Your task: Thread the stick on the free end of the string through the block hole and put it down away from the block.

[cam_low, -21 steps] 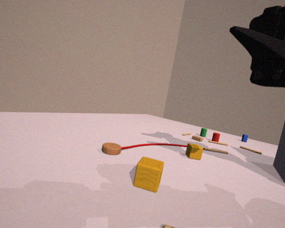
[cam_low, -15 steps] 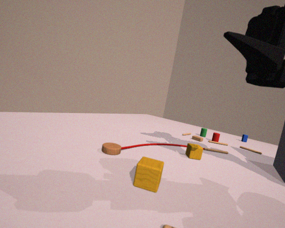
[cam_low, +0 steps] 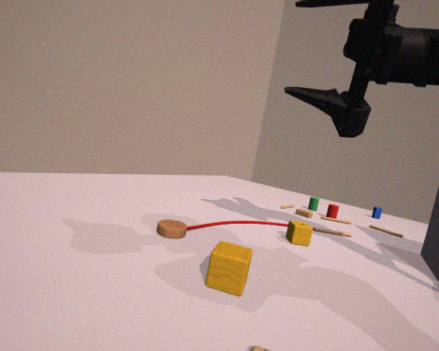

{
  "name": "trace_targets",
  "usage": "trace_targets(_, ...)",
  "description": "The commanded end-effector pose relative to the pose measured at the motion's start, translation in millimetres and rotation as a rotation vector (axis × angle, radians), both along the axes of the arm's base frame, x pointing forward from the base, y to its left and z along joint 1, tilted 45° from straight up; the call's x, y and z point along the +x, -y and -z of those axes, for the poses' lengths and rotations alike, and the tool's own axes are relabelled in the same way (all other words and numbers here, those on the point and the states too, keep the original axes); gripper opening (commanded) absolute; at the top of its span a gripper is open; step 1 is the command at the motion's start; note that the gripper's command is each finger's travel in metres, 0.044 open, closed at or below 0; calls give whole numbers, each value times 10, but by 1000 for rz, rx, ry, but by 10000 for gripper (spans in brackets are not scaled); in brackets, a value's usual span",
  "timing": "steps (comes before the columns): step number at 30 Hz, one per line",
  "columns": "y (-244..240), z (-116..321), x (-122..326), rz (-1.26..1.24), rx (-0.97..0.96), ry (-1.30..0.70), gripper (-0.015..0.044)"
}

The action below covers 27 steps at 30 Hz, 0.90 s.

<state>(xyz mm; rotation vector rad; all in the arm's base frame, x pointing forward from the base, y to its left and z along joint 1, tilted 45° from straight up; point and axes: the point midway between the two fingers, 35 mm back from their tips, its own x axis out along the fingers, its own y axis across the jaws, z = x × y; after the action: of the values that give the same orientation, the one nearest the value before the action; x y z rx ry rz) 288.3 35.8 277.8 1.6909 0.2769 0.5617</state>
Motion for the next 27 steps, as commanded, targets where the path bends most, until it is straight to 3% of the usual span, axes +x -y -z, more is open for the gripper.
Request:
trace_targets(1,52,534,511,22,-640,-18,440)
trace_targets(12,30,1017,660,-153,-1058,5,440)
trace_targets(27,-42,1534,615,-537,-1506,240,440)
